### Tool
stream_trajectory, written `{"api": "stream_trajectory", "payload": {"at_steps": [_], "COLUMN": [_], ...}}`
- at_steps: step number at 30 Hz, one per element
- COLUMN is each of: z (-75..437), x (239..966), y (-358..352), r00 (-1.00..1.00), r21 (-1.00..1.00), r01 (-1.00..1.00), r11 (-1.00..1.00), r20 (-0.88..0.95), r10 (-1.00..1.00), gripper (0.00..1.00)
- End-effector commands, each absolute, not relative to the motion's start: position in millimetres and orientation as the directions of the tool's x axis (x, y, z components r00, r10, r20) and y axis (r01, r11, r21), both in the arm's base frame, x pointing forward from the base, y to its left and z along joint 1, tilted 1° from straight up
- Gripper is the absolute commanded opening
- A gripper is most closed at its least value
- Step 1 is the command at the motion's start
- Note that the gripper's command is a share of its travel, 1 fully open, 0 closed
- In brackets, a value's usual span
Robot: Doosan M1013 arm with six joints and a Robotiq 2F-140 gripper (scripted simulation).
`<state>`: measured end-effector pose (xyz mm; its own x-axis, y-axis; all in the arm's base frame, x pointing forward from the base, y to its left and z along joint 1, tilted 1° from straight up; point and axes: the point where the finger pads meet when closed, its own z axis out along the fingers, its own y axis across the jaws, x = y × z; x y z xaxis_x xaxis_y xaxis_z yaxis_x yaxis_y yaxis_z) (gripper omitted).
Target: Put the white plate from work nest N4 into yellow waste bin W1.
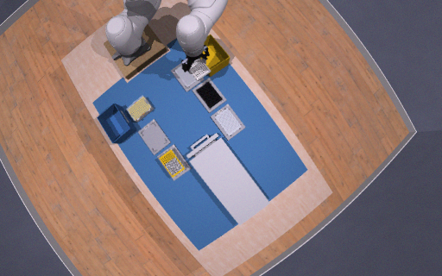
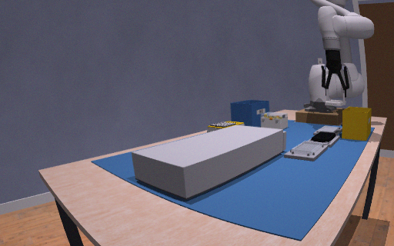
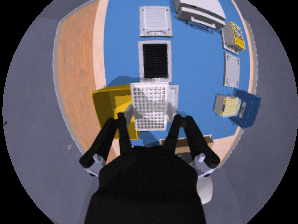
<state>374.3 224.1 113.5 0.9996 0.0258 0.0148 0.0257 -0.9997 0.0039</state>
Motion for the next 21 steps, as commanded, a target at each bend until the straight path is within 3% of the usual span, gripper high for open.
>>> {"api": "stream_trajectory", "payload": {"at_steps": [1,21], "z": [113.4,113.0], "x": [370.8,354.3], "y": [233.9,279.0], "r00": [1.0,1.0], "r21": [0.004,0.004], "r01": [0.025,0.025], "r11": [-1.0,-1.0], "r20": [0.015,0.015], "r10": [0.026,0.026], "gripper": [0.1,0.1]}}
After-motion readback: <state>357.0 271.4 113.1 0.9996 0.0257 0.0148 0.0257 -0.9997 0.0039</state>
